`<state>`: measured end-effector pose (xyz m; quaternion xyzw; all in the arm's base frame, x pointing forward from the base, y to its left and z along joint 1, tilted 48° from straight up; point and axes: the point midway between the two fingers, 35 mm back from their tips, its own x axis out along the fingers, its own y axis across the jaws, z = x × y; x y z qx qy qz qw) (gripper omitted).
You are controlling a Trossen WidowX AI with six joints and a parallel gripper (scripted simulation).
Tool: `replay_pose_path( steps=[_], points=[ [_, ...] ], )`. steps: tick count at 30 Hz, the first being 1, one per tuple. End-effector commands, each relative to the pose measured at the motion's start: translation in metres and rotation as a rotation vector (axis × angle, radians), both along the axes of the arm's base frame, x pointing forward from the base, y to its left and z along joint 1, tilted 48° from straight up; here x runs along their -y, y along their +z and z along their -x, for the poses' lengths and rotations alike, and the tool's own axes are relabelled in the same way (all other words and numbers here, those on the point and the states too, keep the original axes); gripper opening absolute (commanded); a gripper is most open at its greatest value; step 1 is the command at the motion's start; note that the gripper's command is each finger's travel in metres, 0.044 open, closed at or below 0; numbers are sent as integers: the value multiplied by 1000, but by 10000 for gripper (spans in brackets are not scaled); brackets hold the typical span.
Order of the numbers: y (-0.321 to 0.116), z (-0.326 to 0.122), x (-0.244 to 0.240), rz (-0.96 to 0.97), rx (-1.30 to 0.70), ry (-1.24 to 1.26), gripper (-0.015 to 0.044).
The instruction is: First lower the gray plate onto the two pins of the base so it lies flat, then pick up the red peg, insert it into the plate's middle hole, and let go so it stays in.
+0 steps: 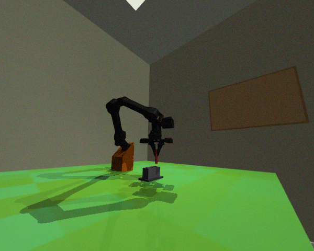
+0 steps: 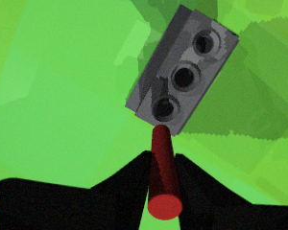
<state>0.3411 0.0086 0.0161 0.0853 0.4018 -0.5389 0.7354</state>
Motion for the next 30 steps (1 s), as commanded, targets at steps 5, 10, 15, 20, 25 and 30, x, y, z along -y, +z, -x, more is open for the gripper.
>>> replay_pose_path(
  steps=[5, 10, 15, 20, 25, 30],
  points=[
    [20, -7, 16, 10, 8, -2, 0],
    [30, -10, 27, 18, 8, -5, 0],
    [31, -10, 28, 19, 8, -5, 0],
    [31, -10, 28, 19, 8, -5, 0],
    [31, -10, 28, 19, 8, -5, 0],
    [31, -10, 28, 19, 8, -5, 0]
  ],
)
